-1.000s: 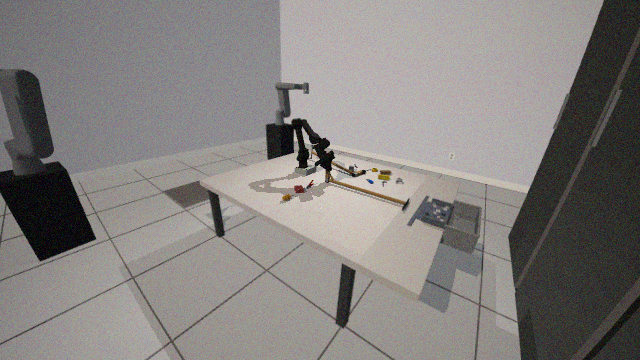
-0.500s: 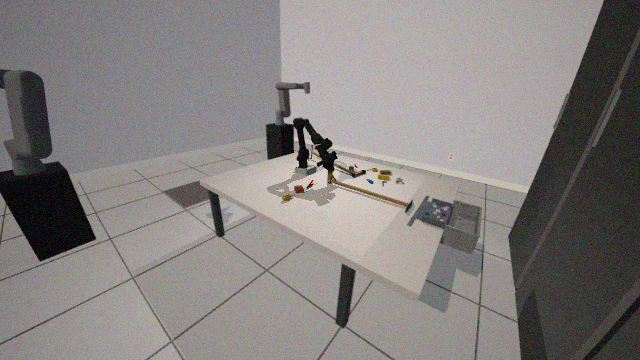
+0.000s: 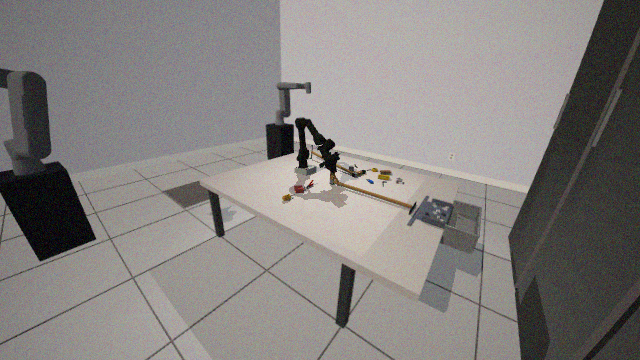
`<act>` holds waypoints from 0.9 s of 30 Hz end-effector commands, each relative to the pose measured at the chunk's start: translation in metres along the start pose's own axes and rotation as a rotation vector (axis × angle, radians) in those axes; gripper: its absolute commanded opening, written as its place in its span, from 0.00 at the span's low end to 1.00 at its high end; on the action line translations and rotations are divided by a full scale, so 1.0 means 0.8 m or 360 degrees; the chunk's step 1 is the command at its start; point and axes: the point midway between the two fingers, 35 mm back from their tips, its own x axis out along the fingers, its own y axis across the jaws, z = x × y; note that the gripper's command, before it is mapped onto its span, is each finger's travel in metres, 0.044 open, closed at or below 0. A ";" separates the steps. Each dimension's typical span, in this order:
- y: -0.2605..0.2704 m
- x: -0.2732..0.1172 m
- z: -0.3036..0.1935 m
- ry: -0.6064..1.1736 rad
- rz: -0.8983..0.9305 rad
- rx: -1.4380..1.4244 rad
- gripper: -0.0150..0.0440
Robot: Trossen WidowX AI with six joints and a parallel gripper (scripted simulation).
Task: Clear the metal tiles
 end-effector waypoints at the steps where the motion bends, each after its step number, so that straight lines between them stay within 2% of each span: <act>1: -0.002 0.003 0.013 -0.0027 -0.0012 0.0007 0.25; 27: 0.008 0.033 0.045 -0.0033 -0.0021 0.0017 0.25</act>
